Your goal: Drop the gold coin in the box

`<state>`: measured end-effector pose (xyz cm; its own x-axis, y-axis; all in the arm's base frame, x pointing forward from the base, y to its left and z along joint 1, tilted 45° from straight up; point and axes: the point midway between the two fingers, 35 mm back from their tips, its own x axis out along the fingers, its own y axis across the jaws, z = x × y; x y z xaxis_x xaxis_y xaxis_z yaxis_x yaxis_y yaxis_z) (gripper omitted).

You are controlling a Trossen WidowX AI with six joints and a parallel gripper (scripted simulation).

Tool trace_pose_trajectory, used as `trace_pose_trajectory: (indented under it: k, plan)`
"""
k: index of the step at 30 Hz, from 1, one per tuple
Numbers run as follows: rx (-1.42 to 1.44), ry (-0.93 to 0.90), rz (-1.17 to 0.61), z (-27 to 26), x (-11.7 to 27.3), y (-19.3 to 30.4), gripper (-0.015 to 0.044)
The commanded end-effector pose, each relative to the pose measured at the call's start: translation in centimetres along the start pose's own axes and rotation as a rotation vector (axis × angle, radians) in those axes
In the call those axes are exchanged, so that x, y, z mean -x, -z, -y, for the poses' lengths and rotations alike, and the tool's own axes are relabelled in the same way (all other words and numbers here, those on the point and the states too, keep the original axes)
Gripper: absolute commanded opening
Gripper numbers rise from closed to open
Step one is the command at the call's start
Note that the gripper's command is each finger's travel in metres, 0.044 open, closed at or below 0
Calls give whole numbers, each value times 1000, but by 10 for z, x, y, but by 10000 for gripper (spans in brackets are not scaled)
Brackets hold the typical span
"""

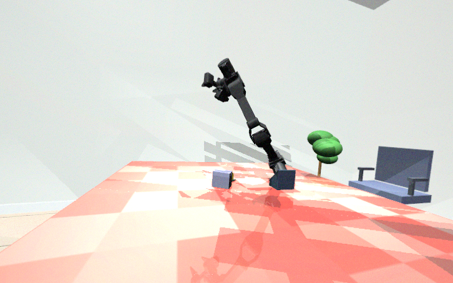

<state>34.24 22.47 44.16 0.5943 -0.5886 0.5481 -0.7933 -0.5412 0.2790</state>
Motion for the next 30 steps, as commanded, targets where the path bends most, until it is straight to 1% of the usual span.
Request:
trace_pose_trajectory:
  k: [1, 9, 10, 13, 21, 24, 30]
  plan:
    - [-9, 0, 0, -3, 0, 2, 374]
    - [-418, -15, -39, -98, 20, 58, 164]
    - [-476, -19, -44, -111, 22, 63, 161]
    - [-651, -60, -37, -149, 11, 66, 161]
    - [-1092, -108, -25, -247, 13, 71, 161]
    - [-1330, -151, 13, -296, 5, 57, 161]
    - [-1707, -263, 137, -360, -19, 10, 161]
